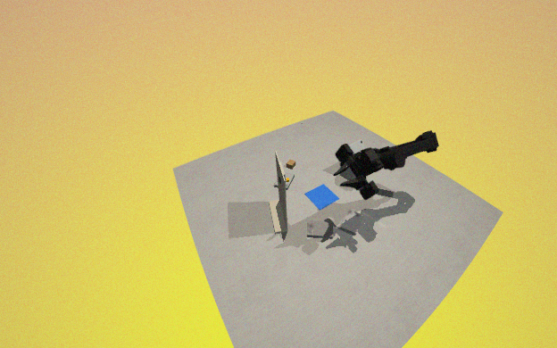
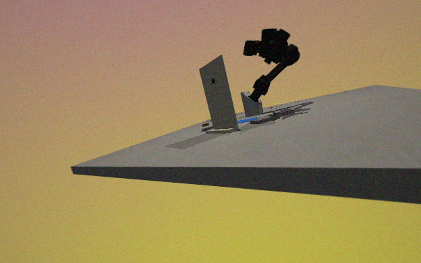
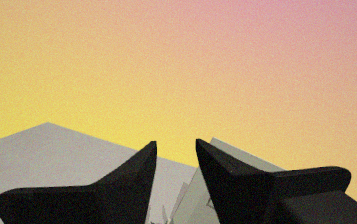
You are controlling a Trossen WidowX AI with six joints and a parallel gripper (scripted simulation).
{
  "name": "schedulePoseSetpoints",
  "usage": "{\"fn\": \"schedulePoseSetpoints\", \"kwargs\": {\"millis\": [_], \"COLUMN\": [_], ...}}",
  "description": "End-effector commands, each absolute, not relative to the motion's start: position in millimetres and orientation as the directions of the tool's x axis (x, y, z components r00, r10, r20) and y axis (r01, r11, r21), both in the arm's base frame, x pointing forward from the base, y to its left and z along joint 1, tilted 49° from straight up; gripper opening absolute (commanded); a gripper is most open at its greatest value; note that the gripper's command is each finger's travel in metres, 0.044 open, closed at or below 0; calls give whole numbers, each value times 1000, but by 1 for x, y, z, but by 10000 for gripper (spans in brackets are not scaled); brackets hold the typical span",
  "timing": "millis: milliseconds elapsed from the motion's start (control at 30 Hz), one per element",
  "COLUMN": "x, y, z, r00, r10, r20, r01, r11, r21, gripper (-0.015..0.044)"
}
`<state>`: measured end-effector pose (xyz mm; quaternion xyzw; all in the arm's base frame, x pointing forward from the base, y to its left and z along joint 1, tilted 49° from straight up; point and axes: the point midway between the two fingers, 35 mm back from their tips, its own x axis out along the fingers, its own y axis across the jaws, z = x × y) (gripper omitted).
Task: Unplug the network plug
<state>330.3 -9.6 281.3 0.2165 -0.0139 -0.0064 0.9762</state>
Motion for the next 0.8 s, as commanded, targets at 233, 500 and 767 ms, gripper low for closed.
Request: {"fn": "schedulePoseSetpoints", "kwargs": {"millis": [233,500,767], "x": [338,338,334], "y": [-14,-18,-21], "z": [240,215,191], "r00": [1000,1000,999], "r10": [-13,-12,-11], "r20": [-6,-19,-32], "r01": [13,22,33], "r11": [672,444,181], "r21": [740,896,983], "gripper": [156,156,156]}}
